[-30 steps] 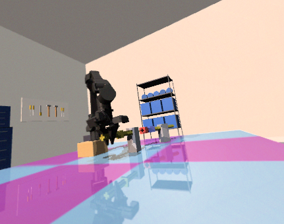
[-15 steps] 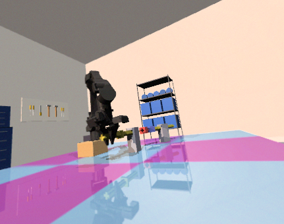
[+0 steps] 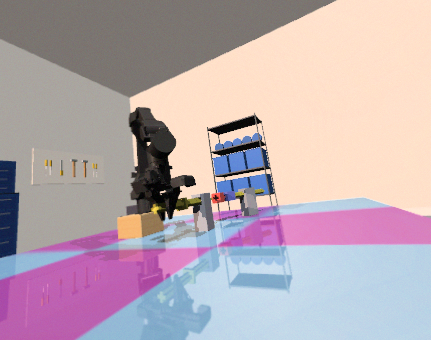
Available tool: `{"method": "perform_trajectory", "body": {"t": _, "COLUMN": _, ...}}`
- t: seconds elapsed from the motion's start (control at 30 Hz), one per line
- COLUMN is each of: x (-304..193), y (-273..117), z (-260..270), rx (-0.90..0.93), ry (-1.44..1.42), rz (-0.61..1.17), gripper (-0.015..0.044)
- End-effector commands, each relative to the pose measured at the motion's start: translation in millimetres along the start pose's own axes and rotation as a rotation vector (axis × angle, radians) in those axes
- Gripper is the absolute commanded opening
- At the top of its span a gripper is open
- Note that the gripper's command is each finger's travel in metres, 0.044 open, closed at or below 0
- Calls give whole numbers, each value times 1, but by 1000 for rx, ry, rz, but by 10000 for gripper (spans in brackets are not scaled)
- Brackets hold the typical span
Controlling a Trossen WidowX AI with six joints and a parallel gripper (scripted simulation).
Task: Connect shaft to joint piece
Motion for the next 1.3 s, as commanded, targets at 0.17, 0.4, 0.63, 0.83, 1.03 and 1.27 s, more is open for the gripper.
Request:
{"method": "perform_trajectory", "body": {"t": 0.17, "x": -1, "y": 0, "z": 1, "rx": -25, "ry": 1, "rz": -2, "gripper": 67}}
{"method": "perform_trajectory", "body": {"t": 0.4, "x": -3, "y": 1, "z": 2, "rx": -71, "ry": 2, "rz": -10, "gripper": 67}}
{"method": "perform_trajectory", "body": {"t": 0.63, "x": -2, "y": 0, "z": 1, "rx": -52, "ry": 0, "rz": -9, "gripper": 27}}
{"method": "perform_trajectory", "body": {"t": 0.83, "x": -3, "y": 0, "z": 1, "rx": -53, "ry": 0, "rz": -9, "gripper": 0}}
{"method": "perform_trajectory", "body": {"t": 1.03, "x": -11, "y": 0, "z": 1, "rx": -63, "ry": 1, "rz": -9, "gripper": 0}}
{"method": "perform_trajectory", "body": {"t": 1.27, "x": -21, "y": 0, "z": -1, "rx": -71, "ry": 2, "rz": -8, "gripper": 0}}
Point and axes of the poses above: the point midway between the two fingers, 35 mm back from their tips, its own y axis out along the fingers, its own z axis across the jaws, x = y × z, the point moved 4 cm from there along -y, back along the fingers, and after that the axes turned 11 degrees about y, right-handed, at the moved point
